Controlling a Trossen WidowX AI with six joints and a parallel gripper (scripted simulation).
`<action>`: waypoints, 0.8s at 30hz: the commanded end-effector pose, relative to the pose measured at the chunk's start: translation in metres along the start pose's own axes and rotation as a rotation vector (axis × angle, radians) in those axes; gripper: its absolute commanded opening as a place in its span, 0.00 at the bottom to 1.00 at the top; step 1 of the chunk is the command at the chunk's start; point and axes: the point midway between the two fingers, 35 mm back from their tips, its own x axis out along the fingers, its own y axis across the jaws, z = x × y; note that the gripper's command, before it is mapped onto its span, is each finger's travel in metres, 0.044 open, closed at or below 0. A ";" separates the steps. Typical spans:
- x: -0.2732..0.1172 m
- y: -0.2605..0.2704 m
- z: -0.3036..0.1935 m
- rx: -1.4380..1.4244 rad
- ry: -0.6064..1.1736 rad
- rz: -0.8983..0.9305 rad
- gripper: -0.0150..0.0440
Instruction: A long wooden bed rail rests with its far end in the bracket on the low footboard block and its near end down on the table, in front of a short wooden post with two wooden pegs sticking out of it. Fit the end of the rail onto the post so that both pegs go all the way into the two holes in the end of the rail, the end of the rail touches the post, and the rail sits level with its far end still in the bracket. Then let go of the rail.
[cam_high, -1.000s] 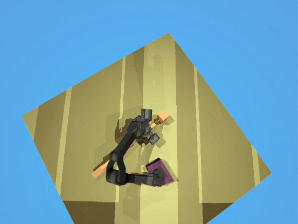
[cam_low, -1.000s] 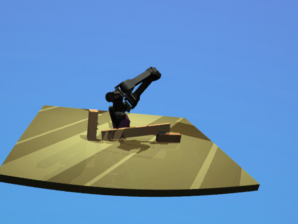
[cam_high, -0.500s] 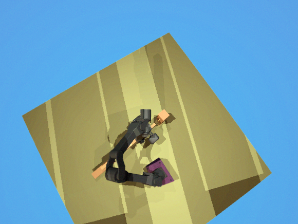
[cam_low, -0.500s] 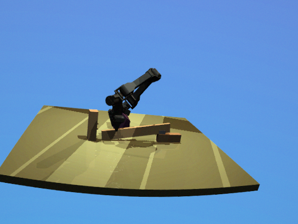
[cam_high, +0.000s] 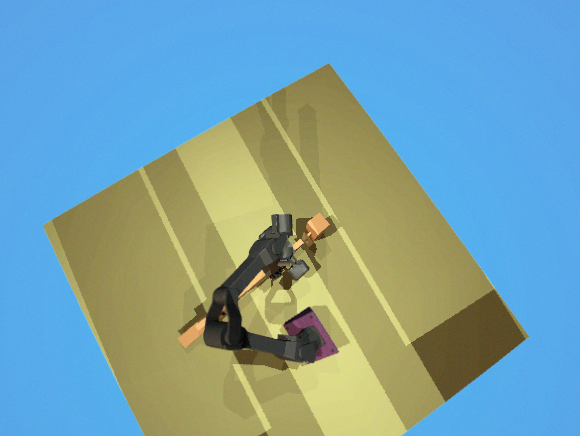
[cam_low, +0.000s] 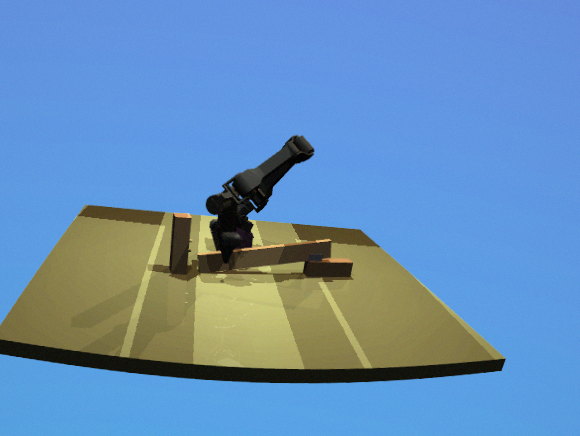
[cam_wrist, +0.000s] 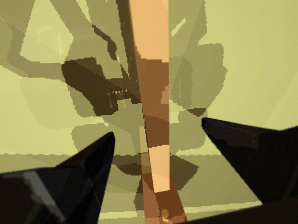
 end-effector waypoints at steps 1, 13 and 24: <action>0.009 0.003 0.000 0.010 -0.010 0.005 1.00; 0.028 0.004 0.002 0.009 -0.013 0.005 1.00; 0.029 0.004 0.002 0.009 -0.013 0.005 0.60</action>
